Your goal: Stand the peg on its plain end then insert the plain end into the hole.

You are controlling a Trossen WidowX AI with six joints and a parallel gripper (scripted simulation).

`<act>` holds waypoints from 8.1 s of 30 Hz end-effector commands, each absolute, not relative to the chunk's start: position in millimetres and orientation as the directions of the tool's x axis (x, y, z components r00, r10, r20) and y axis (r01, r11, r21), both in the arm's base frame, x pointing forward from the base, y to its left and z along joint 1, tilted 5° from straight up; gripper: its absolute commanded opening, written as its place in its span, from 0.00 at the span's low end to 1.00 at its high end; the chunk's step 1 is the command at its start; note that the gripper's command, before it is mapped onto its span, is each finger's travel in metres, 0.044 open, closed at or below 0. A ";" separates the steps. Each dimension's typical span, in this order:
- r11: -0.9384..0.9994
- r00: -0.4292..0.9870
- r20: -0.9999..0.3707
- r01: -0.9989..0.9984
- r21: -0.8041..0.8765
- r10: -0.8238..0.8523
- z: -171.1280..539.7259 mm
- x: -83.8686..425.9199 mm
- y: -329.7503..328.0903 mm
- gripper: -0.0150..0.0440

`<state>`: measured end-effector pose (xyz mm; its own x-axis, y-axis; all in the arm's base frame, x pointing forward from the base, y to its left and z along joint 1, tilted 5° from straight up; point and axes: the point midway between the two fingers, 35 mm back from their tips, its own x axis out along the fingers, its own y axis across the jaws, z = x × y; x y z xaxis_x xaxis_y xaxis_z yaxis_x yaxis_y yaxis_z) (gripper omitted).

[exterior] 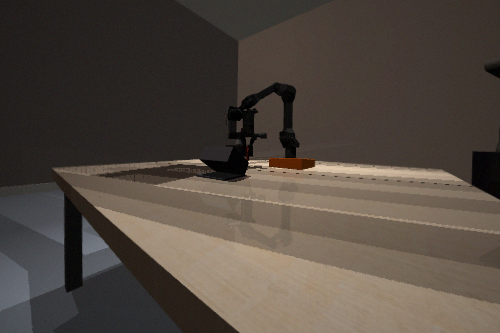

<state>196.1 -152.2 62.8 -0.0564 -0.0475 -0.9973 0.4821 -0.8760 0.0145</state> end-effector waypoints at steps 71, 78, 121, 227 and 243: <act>-0.478 0.326 -0.941 0.815 0.327 -0.089 138.1 325.7 -103.7 0.25; -0.414 0.372 -0.925 0.832 0.369 -0.078 143.3 340.0 -93.6 0.25; -0.245 0.487 -0.873 0.842 0.480 -0.035 117.8 398.8 -64.3 0.25; -0.242 0.489 -0.871 0.842 0.482 -0.034 63.4 429.3 -65.8 0.25; -0.242 0.489 -0.871 0.842 0.482 -0.034 63.4 429.3 -65.8 0.74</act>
